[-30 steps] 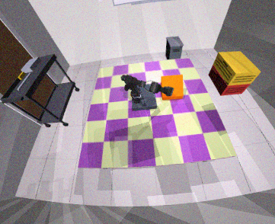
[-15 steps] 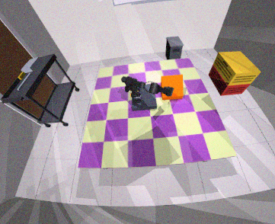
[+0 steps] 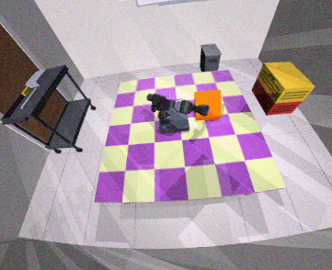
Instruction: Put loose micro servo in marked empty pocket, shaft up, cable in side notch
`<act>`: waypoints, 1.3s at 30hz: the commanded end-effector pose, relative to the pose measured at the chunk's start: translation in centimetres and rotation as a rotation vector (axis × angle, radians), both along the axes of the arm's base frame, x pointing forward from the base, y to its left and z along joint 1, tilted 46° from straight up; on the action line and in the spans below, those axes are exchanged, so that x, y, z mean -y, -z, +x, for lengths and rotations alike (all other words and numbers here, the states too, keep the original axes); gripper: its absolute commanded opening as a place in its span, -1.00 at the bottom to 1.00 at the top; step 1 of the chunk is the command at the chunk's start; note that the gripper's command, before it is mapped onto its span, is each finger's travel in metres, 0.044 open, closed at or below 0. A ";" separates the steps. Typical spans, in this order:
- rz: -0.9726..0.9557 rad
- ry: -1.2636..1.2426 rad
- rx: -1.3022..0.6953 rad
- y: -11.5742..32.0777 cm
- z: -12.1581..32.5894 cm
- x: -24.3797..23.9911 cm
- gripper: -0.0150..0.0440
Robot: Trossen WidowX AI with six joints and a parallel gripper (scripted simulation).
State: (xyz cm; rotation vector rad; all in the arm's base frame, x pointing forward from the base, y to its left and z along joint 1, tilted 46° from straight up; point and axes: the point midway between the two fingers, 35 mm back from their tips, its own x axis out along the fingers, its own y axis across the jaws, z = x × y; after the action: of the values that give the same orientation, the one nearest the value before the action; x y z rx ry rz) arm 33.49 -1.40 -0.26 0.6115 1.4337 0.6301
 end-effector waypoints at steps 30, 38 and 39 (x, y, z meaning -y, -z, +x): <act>-0.002 0.007 -0.009 -6.3 -11.4 7.1 1.00; -0.004 0.022 -0.008 -9.2 -11.4 10.2 1.00; -0.004 0.023 -0.008 -9.6 -11.4 10.6 1.00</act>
State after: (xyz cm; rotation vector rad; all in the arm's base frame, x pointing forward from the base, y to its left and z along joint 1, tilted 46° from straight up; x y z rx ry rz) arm 22.20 -10.38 7.93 0.6322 1.4411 0.6160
